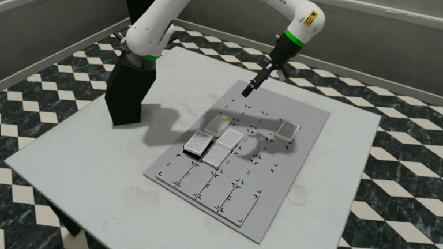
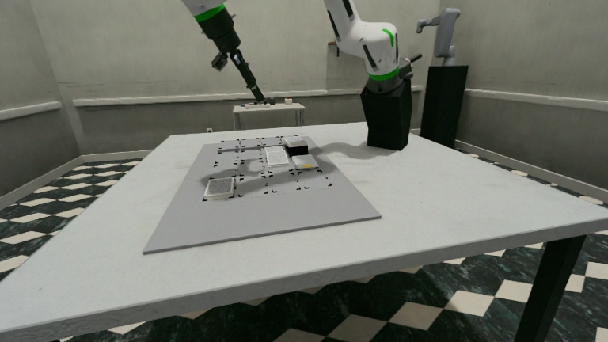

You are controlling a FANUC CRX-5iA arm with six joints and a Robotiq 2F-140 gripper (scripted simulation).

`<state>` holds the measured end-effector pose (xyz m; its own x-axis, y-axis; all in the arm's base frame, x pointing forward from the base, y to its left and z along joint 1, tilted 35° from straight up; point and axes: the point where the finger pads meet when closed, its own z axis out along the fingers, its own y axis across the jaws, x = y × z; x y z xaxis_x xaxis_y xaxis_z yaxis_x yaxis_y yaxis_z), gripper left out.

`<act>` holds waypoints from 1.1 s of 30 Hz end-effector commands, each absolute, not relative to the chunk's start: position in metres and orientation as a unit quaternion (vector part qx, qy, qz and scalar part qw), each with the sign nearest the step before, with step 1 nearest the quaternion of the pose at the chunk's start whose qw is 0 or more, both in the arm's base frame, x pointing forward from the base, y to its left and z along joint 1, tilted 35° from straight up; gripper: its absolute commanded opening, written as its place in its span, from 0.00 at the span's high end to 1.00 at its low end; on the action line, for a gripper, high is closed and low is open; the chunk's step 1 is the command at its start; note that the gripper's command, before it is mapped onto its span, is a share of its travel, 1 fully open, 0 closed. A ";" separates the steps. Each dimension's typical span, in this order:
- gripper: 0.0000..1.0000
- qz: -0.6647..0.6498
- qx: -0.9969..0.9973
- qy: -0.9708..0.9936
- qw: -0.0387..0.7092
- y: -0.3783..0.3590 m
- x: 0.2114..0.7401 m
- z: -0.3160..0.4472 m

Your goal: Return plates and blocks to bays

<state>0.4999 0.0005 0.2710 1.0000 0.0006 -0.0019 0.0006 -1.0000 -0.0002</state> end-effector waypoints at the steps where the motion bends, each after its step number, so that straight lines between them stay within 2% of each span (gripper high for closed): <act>1: 0.00 0.000 -1.000 0.000 0.000 0.000 0.500 0.272; 17: 0.00 0.000 -1.000 0.000 0.000 0.000 0.500 0.272; 18: 0.30 -0.002 -1.000 0.015 0.007 0.001 0.502 0.267; 33: 0.30 -0.022 -0.979 0.185 0.089 0.012 0.520 0.212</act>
